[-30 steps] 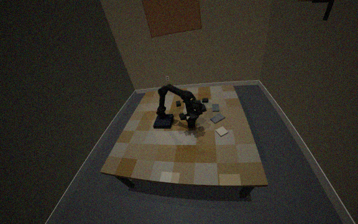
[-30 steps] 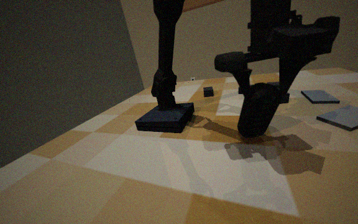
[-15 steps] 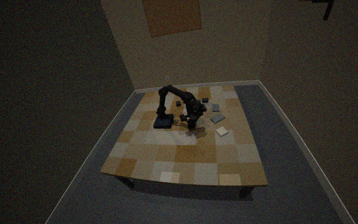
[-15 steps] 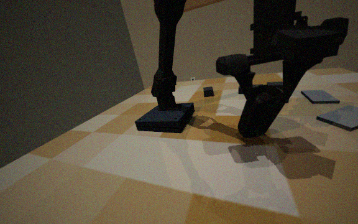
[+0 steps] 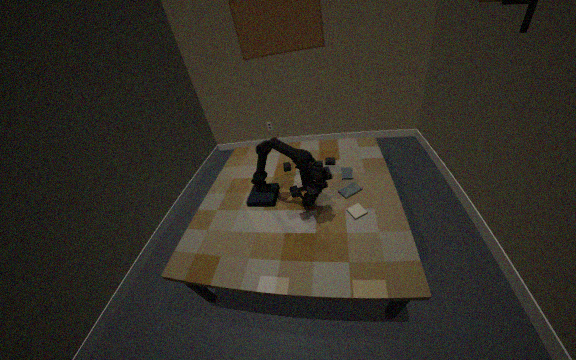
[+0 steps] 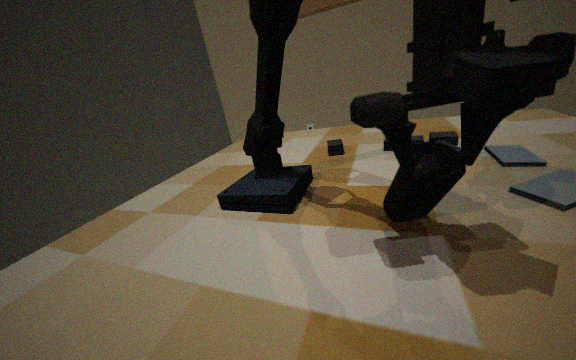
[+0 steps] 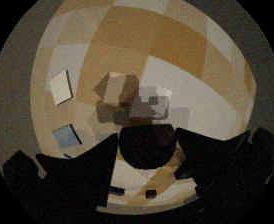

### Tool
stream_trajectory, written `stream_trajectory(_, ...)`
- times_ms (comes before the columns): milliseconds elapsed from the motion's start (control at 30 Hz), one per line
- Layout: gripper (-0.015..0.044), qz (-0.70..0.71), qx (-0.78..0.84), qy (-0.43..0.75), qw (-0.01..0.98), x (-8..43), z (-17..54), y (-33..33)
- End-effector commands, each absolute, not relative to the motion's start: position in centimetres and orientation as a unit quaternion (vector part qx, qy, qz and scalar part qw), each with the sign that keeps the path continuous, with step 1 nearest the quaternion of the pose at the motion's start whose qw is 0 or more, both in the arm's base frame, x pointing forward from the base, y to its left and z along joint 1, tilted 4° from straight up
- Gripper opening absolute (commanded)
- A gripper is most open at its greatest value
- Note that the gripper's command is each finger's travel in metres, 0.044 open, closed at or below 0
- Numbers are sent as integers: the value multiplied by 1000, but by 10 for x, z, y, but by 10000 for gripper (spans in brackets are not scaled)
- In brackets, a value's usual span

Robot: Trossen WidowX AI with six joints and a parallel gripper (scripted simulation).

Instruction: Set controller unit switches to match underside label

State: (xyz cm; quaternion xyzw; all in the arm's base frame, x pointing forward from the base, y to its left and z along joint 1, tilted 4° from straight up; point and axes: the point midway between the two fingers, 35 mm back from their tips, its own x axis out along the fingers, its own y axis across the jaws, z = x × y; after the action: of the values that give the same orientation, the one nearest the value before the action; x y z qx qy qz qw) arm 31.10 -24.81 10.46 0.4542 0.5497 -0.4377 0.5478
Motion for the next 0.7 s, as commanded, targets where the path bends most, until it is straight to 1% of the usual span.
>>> stream_trajectory(0,338,-437,452,558,542,311,95,-250)
stream_trajectory(667,338,-437,452,558,542,314,86,-262)
